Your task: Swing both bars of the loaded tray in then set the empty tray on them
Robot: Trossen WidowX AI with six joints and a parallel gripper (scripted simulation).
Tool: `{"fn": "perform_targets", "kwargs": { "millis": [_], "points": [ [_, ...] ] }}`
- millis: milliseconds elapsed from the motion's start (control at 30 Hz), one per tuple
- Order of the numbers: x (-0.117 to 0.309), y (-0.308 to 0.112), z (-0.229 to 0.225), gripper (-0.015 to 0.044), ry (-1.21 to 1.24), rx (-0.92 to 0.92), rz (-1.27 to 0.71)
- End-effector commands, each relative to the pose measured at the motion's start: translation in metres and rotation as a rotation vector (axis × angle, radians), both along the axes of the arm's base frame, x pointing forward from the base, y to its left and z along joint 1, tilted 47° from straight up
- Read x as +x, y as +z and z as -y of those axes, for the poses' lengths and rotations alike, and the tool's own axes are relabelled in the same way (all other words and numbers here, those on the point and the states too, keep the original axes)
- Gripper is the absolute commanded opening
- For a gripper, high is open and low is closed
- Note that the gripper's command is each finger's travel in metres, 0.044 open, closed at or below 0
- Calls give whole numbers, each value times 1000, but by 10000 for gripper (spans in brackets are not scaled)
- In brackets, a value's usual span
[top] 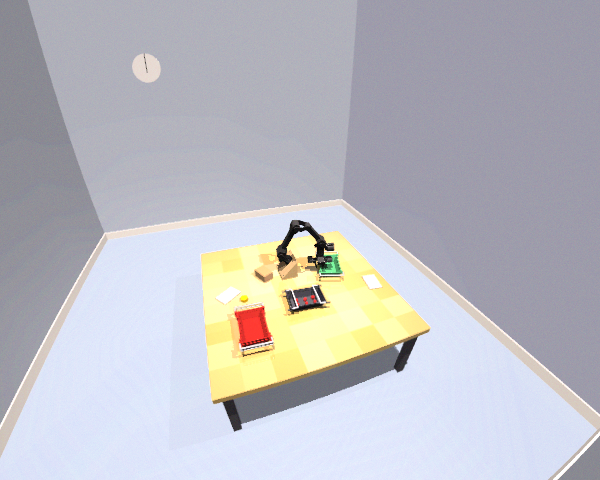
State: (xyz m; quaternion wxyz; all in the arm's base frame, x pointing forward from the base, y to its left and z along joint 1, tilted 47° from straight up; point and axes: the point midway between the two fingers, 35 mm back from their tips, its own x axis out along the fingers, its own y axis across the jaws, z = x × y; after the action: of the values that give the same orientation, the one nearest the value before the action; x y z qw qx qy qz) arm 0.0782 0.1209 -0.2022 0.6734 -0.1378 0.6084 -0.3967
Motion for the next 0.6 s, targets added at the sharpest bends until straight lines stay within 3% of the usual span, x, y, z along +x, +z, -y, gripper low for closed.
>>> {"fn": "perform_targets", "kwargs": {
  "millis": [0, 567],
  "points": [
    [0, 0, 2, 167, 4, -8, -5],
    [0, 0, 2, 53, 4, -8, -5]
  ]
}}
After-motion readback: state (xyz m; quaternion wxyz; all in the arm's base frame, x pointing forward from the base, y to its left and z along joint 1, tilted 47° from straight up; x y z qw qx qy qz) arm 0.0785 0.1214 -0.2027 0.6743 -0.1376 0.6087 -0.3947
